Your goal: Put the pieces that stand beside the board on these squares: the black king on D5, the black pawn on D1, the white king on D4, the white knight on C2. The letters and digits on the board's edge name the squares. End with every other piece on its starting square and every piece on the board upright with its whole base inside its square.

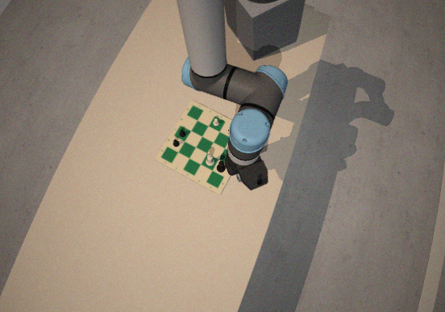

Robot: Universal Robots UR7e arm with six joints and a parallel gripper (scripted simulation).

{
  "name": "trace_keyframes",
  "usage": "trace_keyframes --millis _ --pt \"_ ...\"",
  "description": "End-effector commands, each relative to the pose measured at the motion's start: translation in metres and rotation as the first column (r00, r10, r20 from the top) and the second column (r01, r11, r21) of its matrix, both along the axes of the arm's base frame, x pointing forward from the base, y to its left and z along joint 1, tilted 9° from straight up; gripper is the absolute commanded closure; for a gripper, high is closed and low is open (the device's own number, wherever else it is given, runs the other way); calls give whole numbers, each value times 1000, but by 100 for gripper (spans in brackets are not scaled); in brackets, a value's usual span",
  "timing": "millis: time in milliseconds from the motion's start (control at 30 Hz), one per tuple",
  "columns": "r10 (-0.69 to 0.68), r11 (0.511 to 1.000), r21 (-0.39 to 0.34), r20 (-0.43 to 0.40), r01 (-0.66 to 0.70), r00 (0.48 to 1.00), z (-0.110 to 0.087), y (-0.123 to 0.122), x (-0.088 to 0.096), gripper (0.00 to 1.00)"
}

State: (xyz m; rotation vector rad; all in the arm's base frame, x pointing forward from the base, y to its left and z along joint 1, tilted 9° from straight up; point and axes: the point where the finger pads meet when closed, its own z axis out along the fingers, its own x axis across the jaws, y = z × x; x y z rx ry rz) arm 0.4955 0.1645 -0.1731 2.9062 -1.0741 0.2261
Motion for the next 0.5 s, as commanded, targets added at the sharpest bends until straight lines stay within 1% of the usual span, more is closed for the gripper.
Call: trace_keyframes --millis 0,233,467 --pt "0 1000 1 2 0 1000 0 0 1 100" --pt "0 1000 1 1 0 1000 4 0 0 100" --pt "1 1000 1 0 -1 1000 16 2 -3 100"
